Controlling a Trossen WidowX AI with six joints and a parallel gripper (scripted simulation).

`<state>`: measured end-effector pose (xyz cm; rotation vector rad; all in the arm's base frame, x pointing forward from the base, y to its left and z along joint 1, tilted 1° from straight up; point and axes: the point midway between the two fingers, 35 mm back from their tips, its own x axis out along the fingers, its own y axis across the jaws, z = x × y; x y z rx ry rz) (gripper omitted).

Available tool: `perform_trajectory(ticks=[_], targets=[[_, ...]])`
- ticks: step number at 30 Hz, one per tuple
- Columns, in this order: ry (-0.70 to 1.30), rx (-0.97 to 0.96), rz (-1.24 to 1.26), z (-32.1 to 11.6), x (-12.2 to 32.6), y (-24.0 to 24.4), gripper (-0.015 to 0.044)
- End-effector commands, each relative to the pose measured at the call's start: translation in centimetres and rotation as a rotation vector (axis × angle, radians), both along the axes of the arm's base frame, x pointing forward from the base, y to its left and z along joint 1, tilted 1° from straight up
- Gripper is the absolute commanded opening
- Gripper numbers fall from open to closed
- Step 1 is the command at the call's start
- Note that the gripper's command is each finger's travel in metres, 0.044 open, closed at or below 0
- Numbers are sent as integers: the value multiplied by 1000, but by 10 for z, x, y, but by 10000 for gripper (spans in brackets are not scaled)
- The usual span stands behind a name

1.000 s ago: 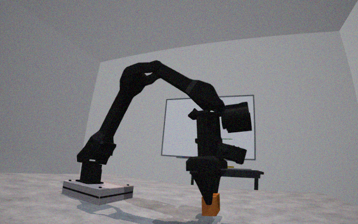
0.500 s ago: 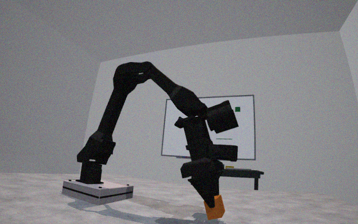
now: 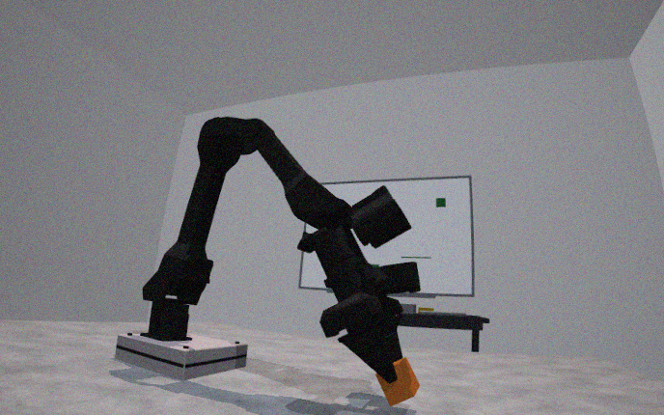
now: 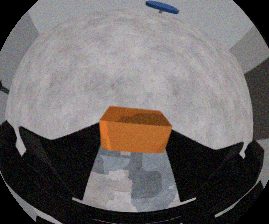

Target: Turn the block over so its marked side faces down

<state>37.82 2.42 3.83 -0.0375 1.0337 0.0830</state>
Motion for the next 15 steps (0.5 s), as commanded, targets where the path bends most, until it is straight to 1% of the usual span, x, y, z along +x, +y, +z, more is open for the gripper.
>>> perform_trajectory(ticks=[1, 15], targets=[[-31, 7, -1, 1, -2, 0, 0], [-203, 14, -7, -28, 11, 1, 0]])
